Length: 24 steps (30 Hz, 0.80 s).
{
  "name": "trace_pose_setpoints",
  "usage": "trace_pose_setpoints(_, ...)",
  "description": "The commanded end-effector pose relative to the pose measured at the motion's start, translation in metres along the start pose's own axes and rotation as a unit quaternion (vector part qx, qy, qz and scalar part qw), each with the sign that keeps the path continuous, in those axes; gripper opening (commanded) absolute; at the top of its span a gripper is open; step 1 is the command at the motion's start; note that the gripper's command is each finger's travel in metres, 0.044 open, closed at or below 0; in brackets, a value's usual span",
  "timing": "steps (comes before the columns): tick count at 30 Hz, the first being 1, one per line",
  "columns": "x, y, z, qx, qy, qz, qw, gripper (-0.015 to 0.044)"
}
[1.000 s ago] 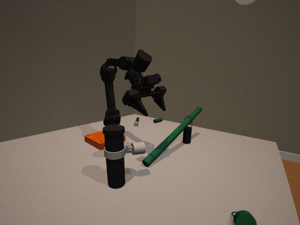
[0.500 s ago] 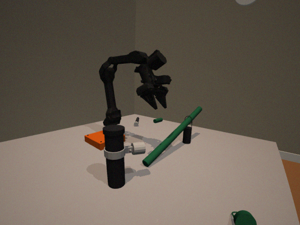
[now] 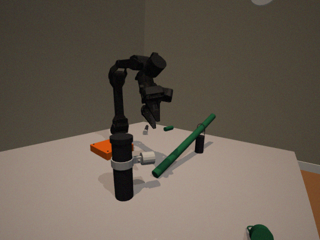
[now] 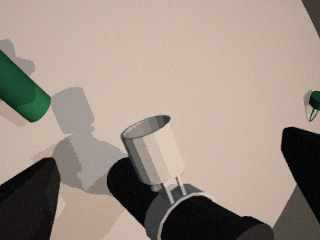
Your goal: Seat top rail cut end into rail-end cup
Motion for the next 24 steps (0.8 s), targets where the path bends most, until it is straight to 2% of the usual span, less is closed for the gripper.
trace_pose_setpoints(1, 0.026, -0.011, 0.010, 0.002, 0.030, -0.113, 0.993, 0.0440)
trace_pose_setpoints(9, 0.027, -0.010, 0.012, 0.002, 0.030, -0.113, 0.993, 0.0440)
trace_pose_setpoints(17, 0.032, 0.018, 0.061, 0.002, 0.030, -0.113, 0.993, 0.0440)
trace_pose_setpoints(24, 0.032, 0.018, 0.067, 0.002, 0.030, -0.113, 0.993, 0.0440)
Point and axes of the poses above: the point midway between the two fingers, 35 mm back from their tips, its own z axis out along the fingers, its own y axis across the jaws, x = y × z, the point moved 5 cm from there along -z, back along the fingers, and after that the axes turned 8 degrees about -z, right-handed, at the moved point
